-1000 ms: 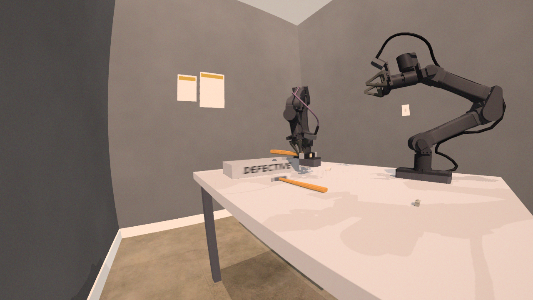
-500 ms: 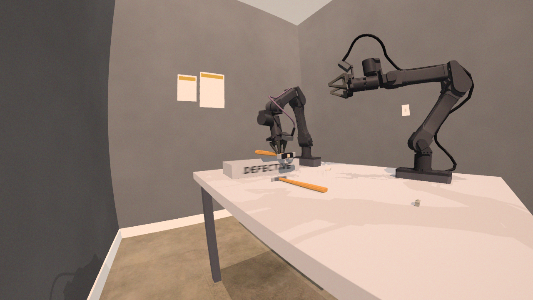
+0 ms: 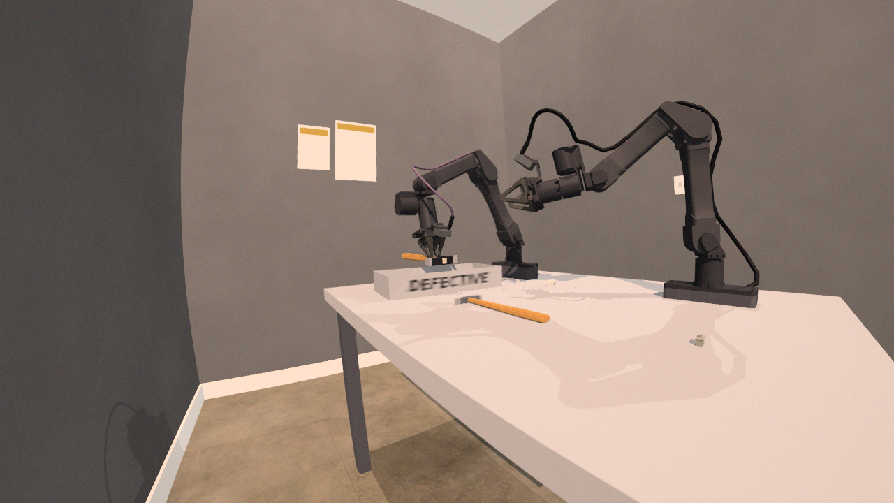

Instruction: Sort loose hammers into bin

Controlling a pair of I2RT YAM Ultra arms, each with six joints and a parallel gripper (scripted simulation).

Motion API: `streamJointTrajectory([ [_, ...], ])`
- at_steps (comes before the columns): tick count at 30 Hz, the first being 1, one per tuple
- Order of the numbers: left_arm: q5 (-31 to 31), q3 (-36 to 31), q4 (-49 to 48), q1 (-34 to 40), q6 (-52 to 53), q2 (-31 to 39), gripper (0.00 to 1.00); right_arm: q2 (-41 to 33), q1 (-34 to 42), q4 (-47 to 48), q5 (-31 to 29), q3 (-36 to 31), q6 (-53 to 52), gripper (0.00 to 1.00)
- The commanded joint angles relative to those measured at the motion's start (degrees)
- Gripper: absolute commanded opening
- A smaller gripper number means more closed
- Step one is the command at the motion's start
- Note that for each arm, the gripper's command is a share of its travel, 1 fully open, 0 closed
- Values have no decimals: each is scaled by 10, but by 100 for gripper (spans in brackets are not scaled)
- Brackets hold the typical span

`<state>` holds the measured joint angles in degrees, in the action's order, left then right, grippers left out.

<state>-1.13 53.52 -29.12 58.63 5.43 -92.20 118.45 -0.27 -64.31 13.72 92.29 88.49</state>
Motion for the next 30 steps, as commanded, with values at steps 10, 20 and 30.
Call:
streamJointTrajectory([
  [10,4,27,-65,-3,-4,-51,100,52,-49,-74,8,115,71,15],
  [20,4,32,-57,-3,-5,-55,100,59,-55,-69,11,136,51,15],
  [30,1,27,-57,-1,-1,-56,100,29,-55,-4,12,85,-149,15],
])
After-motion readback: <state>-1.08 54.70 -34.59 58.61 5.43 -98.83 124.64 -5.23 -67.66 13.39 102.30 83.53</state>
